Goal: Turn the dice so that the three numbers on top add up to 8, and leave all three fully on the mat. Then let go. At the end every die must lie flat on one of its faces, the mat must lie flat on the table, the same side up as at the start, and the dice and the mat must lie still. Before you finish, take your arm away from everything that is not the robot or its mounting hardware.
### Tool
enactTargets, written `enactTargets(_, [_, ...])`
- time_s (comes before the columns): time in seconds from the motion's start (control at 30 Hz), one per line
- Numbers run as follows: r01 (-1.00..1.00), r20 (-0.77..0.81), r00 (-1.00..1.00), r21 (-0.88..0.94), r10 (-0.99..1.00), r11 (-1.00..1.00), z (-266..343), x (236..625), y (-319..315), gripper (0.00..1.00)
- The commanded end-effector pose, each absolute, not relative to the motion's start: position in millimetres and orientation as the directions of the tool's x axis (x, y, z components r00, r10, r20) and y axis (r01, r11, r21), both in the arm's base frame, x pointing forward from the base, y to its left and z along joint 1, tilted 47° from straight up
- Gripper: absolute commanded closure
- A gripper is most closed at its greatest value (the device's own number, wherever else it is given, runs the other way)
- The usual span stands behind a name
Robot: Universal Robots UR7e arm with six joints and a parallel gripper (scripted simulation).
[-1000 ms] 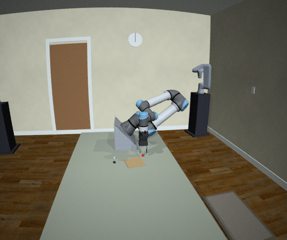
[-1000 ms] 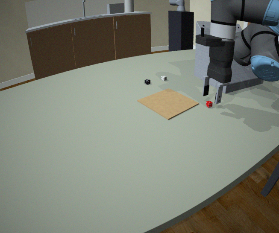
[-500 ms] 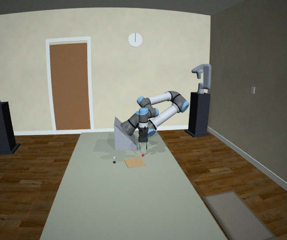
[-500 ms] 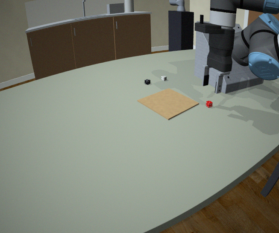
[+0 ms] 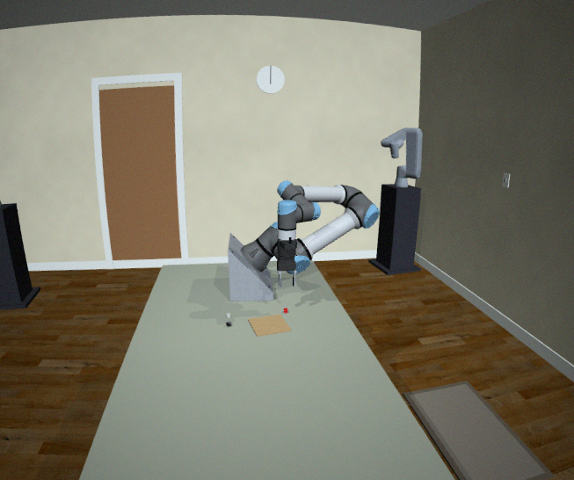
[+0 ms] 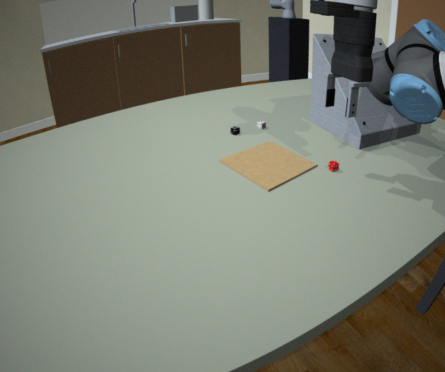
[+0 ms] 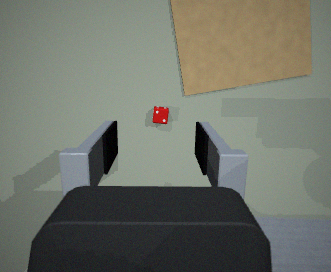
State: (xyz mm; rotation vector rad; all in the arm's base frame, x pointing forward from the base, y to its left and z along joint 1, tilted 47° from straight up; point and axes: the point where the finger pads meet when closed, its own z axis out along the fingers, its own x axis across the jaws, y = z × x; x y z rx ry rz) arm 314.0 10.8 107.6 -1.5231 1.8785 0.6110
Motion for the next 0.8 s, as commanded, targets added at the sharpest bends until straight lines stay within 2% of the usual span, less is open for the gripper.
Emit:
enactTargets(0.0, [-0.975,-0.726,-0.123,-0.037,-0.676,0.218,121,306,1,0.00])
enactTargets(0.5, [-0.974,-0.727,-0.132,-0.031,-0.674,0.224,121,307,-1,0.00])
enactTargets(0.77, [-0.952,-0.725,-0.245,0.055,-0.643,0.302,111,315,-22,0.00])
